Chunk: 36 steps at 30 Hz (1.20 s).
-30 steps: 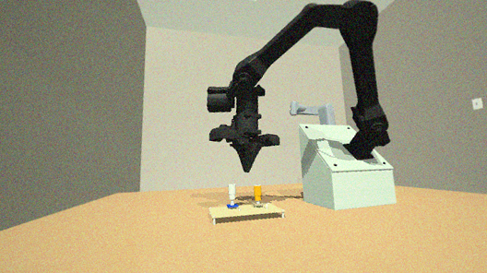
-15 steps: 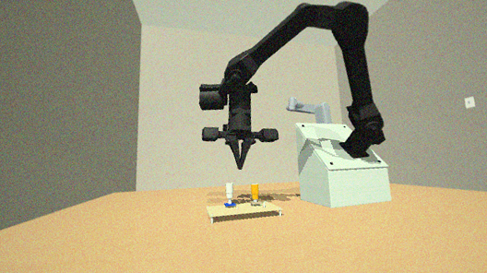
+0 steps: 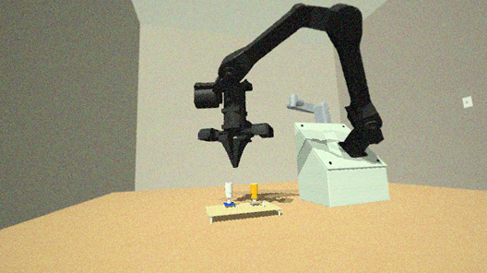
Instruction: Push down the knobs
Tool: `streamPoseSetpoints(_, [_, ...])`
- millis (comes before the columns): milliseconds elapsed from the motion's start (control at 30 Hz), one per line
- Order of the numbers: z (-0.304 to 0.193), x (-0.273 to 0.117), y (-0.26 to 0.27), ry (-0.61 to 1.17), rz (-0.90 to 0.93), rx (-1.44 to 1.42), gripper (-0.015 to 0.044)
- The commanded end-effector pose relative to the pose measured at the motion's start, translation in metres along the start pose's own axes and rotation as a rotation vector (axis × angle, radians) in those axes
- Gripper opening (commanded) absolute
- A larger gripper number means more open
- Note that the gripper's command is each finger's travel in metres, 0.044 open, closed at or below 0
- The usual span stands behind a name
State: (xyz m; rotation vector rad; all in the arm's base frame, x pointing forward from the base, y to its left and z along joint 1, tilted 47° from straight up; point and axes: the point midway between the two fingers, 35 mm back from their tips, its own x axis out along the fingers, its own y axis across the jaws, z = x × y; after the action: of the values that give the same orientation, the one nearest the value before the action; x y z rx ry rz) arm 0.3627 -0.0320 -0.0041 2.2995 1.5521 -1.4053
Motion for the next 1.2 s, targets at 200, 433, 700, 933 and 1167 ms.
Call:
streamPoseSetpoints(200, [-0.003,-0.003,0.006,-0.011,-0.002,0.369,0.0000])
streamPoseSetpoints(433, [-0.005,-0.005,0.010,-0.015,-0.003,0.613,0.0000])
streamPoseSetpoints(700, [-0.008,-0.007,0.014,-0.022,-0.003,0.892,0.0000])
streamPoseSetpoints(933, [-0.010,-0.008,0.016,-0.026,-0.002,1.083,0.0000])
streamPoseSetpoints(1167, [-0.009,0.002,0.016,-0.026,-0.002,1.083,0.0000])
